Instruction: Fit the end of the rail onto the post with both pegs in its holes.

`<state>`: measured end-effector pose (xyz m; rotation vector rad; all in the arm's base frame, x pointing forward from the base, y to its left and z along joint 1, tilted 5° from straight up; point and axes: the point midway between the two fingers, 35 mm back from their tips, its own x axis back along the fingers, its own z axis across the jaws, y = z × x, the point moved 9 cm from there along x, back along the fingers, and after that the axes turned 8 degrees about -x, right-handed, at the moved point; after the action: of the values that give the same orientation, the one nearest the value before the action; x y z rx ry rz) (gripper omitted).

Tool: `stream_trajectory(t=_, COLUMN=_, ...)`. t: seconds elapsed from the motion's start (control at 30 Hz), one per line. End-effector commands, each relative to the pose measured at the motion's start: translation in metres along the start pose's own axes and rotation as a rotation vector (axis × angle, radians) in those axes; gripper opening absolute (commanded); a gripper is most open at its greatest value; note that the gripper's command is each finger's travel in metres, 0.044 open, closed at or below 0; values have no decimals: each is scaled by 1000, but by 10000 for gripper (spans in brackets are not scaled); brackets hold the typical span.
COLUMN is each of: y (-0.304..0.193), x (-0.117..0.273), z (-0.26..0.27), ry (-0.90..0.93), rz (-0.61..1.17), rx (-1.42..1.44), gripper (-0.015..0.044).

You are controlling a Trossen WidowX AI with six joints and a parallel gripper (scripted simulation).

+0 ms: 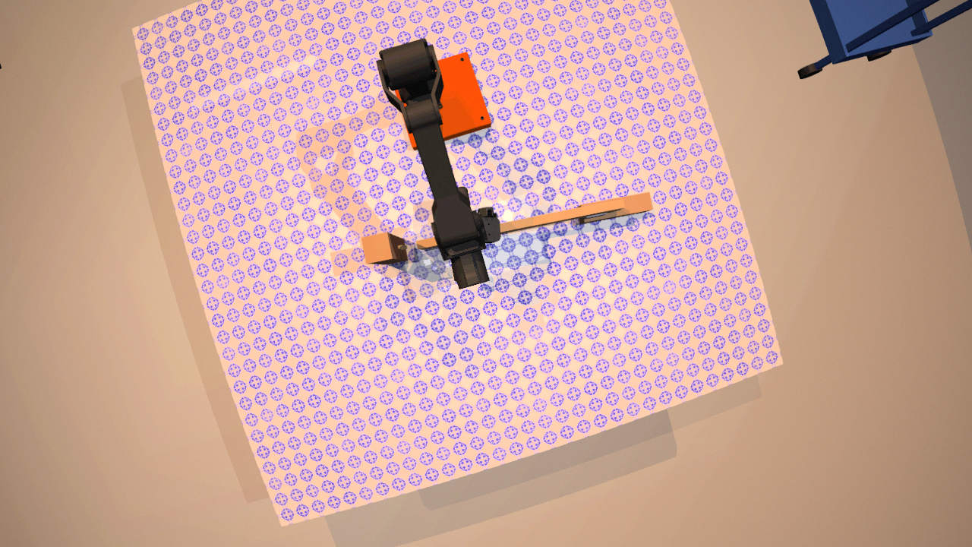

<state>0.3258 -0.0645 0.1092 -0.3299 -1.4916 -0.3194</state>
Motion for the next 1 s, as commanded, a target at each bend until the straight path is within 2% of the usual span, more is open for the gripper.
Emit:
stream_trajectory(t=0.0, y=0, x=3, z=0, ry=-1, rz=3, rx=-2, gripper=0)
stream_trajectory(t=0.97, y=1, x=18, z=-4, ry=-1, rz=3, rx=-2, gripper=0)
